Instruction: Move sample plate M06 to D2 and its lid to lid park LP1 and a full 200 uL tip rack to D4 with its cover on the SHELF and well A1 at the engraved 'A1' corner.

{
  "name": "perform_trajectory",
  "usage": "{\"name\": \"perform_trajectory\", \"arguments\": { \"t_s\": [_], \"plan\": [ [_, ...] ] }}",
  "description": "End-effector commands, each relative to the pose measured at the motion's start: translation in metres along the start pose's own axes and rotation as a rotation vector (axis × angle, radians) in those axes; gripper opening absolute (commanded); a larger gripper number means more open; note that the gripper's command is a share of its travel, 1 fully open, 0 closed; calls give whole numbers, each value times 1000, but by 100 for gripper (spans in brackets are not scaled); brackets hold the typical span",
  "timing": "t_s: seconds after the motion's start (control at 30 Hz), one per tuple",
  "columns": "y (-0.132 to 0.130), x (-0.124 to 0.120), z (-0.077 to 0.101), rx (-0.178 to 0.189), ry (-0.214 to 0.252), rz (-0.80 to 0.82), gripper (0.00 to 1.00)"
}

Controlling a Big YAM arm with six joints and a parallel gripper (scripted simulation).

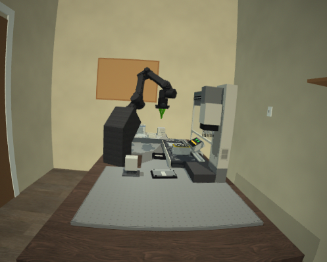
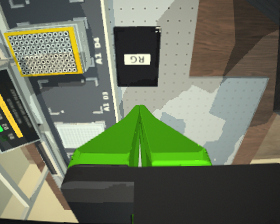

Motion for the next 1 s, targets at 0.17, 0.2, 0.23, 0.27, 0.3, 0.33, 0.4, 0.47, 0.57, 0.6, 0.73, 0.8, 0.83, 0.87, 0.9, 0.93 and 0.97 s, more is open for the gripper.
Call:
{"name": "perform_trajectory", "arguments": {
  "t_s": [0.17, 0.2, 0.23, 0.27, 0.3, 0.33, 0.4, 0.47, 0.57, 0.6, 0.73, 0.8, 0.83, 0.87, 0.9, 0.93, 0.97],
  "plan": [
    [17, 37, 13, 37, -36, 82, 0],
    [17, 42, 13, 39, -35, 81, 0],
    [17, 47, 13, 37, -37, 81, 0],
    [17, 53, 13, 37, -38, 81, 0],
    [17, 58, 13, 36, -38, 81, 0],
    [17, 63, 13, 36, -38, 81, 0],
    [17, 74, 13, 36, -39, 80, 0],
    [17, 84, 13, 35, -40, 80, 0],
    [17, 100, 13, 35, -41, 79, 0],
    [17, 105, 13, 35, -41, 79, 0],
    [17, 116, 13, 34, -41, 79, 0],
    [17, 126, 13, 34, -42, 78, 0],
    [17, 132, 13, 34, -42, 78, 0],
    [17, 137, 13, 34, -43, 78, 0],
    [17, 142, 13, 34, -43, 78, 0],
    [17, 147, 13, 34, -43, 78, 0],
    [17, 152, 13, 33, -43, 78, 0]
  ]
}}
Point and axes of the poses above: the point where the finger pads meet when closed, its own z axis back along the fingers, its own y axis across the jaws, x = y × z, the point moved 10 cm from there along z, back along the fingers, and after that the axes turned 1 degree about -z, right-handed, at the moved point
